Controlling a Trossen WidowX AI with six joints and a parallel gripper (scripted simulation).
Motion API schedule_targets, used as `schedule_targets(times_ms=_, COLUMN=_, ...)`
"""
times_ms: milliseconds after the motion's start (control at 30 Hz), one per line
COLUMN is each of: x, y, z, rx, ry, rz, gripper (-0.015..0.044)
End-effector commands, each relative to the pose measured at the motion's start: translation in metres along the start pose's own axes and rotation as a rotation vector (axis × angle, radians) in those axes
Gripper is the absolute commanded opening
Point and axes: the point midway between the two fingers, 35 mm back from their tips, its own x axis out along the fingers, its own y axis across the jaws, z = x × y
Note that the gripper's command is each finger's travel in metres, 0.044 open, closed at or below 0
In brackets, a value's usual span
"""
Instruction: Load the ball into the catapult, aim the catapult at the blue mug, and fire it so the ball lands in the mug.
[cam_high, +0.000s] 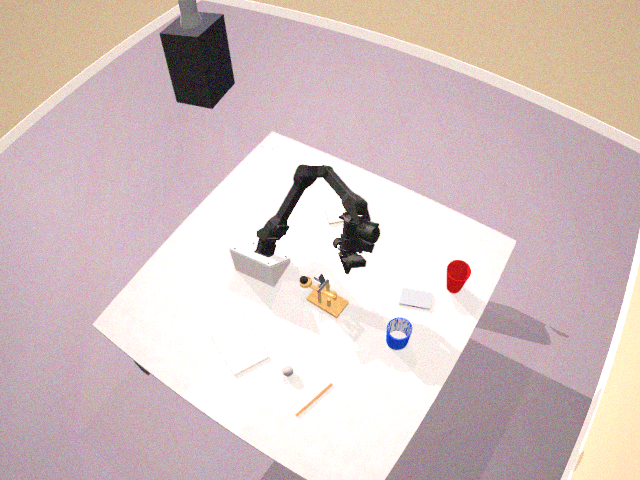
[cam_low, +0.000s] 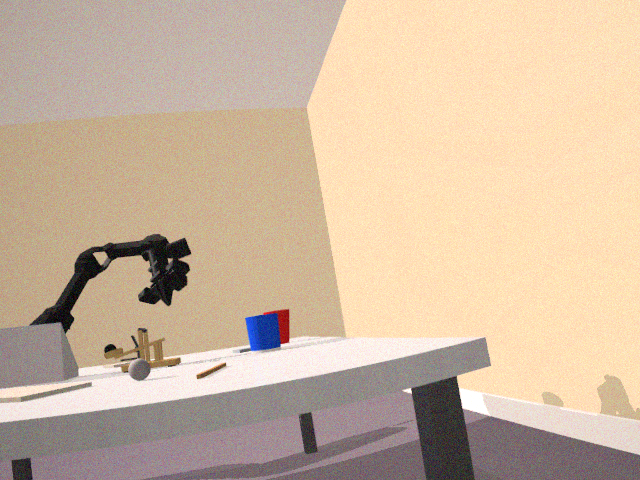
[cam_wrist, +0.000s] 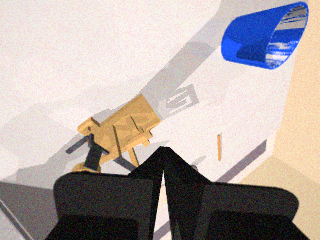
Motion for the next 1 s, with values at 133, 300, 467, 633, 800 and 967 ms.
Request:
schedule_targets(times_ms=133, x=0.004, y=0.039, z=-0.021, rx=-0.214, ry=0.114, rz=0.014, gripper=0.0)
schedule_targets(times_ms=300, x=0.006, y=0.063, z=-0.037, rx=-0.361, ry=0.188, rz=0.029, gripper=0.0)
schedule_targets(times_ms=467, x=0.008, y=0.086, z=-0.055, rx=-0.509, ry=0.263, rz=0.05, gripper=0.0)
schedule_targets(times_ms=633, x=0.01, y=0.107, z=-0.075, rx=-0.659, ry=0.336, rz=0.079, gripper=0.0)
schedule_targets(times_ms=800, x=0.012, y=0.116, z=-0.085, rx=-0.733, ry=0.373, rz=0.095, gripper=0.0)
schedule_targets(times_ms=967, x=0.013, y=0.117, z=-0.084, rx=-0.733, ry=0.372, rz=0.095, gripper=0.0)
